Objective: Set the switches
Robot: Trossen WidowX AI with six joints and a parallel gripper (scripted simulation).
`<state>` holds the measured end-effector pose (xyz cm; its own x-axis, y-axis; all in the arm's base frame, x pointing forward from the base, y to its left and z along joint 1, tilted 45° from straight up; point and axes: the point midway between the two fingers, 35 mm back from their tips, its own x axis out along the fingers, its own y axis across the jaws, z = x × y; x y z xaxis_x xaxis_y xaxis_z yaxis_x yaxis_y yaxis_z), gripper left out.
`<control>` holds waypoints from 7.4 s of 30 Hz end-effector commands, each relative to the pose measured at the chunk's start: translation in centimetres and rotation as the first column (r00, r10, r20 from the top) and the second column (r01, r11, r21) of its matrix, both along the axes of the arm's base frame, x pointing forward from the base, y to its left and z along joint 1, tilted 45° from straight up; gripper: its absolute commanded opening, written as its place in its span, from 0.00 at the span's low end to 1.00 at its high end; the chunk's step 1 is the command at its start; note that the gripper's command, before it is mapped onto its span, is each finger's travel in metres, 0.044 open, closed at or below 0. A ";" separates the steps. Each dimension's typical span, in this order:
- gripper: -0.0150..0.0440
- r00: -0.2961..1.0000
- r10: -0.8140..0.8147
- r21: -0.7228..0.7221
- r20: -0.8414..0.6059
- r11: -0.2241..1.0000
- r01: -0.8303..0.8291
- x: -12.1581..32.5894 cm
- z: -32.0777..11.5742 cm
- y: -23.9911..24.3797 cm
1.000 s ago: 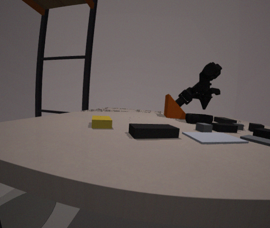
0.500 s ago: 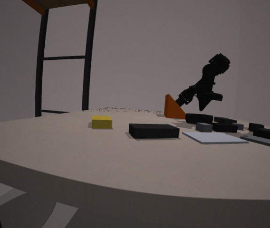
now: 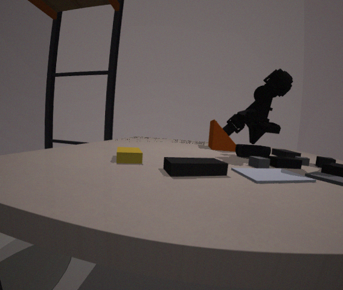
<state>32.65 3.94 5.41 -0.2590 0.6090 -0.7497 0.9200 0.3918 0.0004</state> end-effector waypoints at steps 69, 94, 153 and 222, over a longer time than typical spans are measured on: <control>0.81 0.952 -0.185 -0.046 0.243 0.978 0.202 -8.6 3.7 7.8; 0.82 0.954 -0.185 -0.034 0.237 0.979 0.199 -8.5 4.2 6.8; 0.82 0.964 -0.186 0.071 0.191 0.982 0.175 -7.6 5.1 2.0; 0.82 0.974 -0.179 0.197 0.137 0.969 0.150 -6.2 4.0 -3.5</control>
